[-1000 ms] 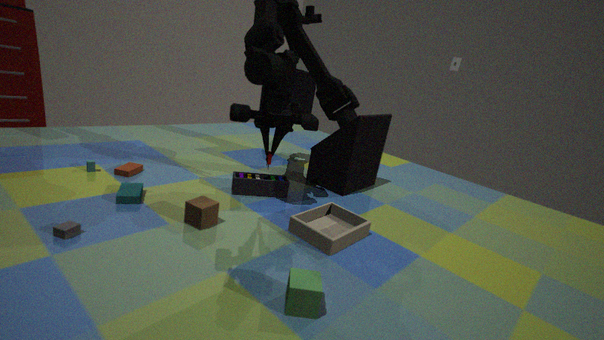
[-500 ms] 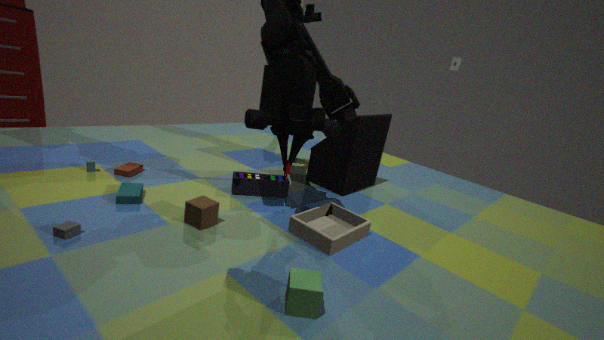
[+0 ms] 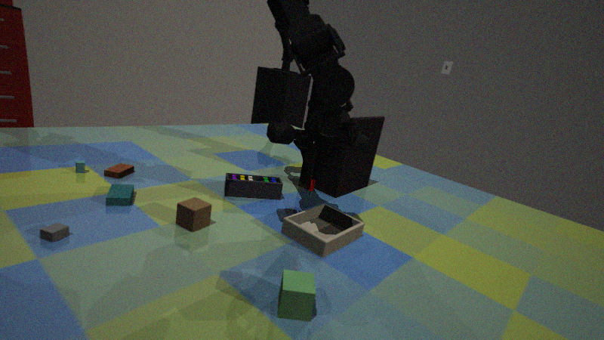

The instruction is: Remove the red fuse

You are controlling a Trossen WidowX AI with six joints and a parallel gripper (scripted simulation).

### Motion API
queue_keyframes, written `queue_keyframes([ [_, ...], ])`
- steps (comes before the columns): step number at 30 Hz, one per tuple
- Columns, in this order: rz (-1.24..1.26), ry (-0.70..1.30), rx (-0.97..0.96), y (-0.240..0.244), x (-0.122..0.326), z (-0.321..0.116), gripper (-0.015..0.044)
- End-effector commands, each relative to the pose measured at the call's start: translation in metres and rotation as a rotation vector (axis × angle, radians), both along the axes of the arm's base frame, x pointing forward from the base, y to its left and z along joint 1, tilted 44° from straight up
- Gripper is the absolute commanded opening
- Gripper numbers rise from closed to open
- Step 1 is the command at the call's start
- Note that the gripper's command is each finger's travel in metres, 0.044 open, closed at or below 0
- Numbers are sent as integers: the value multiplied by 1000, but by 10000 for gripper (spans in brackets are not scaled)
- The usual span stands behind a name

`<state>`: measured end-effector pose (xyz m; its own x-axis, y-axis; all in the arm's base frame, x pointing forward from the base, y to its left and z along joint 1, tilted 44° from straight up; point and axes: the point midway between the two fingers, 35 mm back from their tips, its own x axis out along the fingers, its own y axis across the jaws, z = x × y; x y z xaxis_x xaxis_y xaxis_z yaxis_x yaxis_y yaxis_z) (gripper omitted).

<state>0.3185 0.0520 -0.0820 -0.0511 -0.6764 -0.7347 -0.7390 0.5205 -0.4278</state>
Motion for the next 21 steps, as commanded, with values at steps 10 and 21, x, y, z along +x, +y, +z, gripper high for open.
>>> queue_keyframes([
  [10,-4,-3,-7,30,-5,-34,0],
  [21,-4,-3,-7,18,-6,-47,0],
])
